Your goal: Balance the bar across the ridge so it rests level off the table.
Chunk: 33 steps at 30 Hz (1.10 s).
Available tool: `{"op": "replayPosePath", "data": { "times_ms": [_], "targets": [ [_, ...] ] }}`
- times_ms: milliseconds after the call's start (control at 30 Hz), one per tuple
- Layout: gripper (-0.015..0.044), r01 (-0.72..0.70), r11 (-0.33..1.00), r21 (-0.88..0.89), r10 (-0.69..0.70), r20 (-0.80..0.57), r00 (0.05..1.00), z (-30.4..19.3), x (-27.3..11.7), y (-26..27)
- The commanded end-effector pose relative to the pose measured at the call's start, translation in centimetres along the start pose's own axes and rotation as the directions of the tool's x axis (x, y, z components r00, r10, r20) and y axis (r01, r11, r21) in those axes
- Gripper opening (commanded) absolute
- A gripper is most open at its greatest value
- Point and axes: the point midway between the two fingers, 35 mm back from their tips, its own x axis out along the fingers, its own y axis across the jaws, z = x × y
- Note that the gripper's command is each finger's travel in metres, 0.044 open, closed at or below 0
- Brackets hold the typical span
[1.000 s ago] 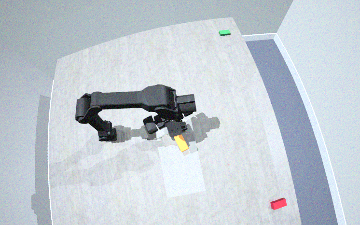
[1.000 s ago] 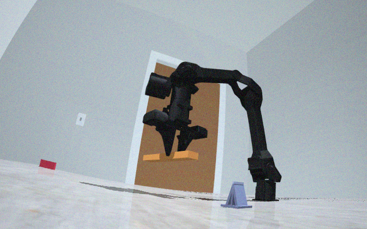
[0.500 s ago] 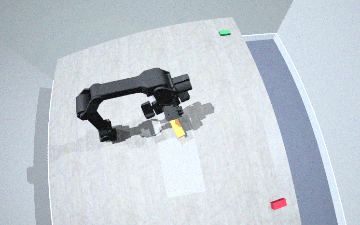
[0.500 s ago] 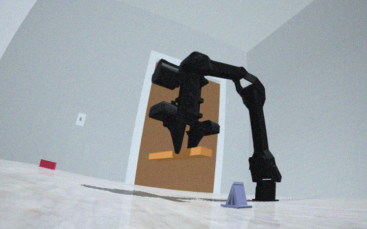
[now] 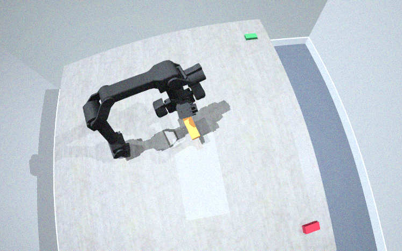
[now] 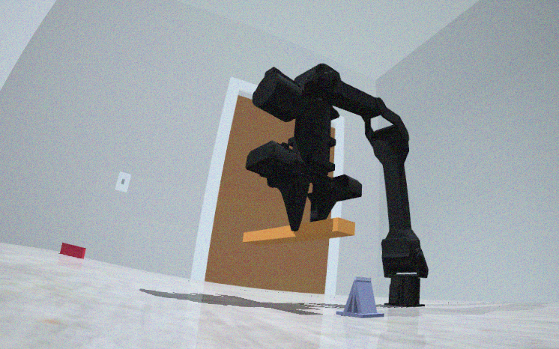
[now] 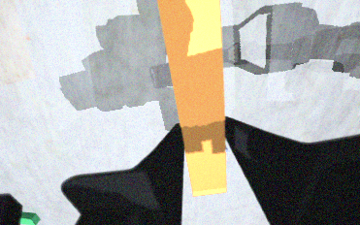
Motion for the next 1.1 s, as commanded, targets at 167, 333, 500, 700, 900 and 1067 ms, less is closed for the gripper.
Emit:
{"op": "replayPosePath", "data": {
  "times_ms": [167,333,500,700,900,1067],
  "targets": [
    [0.0000,0.002,1.000,0.011,-0.002,-0.001,1.000,-3.5,0.0,-0.4],
    [0.0000,0.003,1.000,0.017,-0.003,-0.003,1.000,-5.5,-0.1,-0.7],
    [0.0000,0.003,1.000,0.022,-0.003,-0.005,1.000,-7.5,-0.1,-1.2],
    [0.0000,0.004,1.000,0.028,-0.004,-0.007,1.000,-9.7,-0.1,-1.9],
    [0.0000,0.005,0.999,0.033,-0.005,-0.009,1.000,-11.4,-0.1,-2.5],
    [0.0000,0.005,0.999,0.033,-0.005,-0.009,1.000,-11.5,0.4,-2.5]
  ]
}}
